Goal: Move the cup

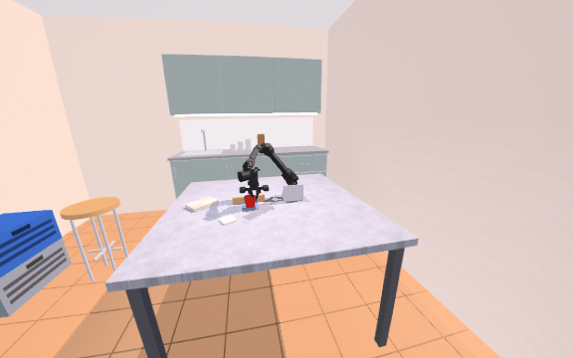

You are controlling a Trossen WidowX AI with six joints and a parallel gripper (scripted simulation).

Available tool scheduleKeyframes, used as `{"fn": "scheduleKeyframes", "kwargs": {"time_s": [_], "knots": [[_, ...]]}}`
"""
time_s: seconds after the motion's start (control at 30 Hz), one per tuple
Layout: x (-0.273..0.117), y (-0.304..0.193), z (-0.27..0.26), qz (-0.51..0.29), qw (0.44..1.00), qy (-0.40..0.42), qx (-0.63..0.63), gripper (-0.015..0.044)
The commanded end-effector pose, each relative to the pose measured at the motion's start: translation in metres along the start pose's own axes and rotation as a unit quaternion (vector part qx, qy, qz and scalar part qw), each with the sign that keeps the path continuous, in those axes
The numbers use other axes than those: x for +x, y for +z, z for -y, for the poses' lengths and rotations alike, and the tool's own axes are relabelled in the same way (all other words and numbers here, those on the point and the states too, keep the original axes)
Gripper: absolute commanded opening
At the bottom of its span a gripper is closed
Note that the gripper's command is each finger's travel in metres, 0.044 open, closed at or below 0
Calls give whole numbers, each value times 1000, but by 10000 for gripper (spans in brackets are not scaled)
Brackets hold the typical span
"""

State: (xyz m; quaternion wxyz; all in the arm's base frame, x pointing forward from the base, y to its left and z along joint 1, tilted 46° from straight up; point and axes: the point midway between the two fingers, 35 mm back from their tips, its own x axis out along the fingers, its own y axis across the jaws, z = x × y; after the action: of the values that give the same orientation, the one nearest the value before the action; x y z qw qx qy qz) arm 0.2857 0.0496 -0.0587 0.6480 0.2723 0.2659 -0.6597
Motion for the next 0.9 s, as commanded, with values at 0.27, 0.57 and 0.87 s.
{"fn": "scheduleKeyframes", "kwargs": {"time_s": [0.27, 0.57, 0.87], "knots": [[-4, 0, -1, 0, 1000, 0, 0, 0], [-33, -2, -2, -1, 1000, 0, -2, 0], [-64, -2, -1, 0, 1000, 0, -3, 0]]}}
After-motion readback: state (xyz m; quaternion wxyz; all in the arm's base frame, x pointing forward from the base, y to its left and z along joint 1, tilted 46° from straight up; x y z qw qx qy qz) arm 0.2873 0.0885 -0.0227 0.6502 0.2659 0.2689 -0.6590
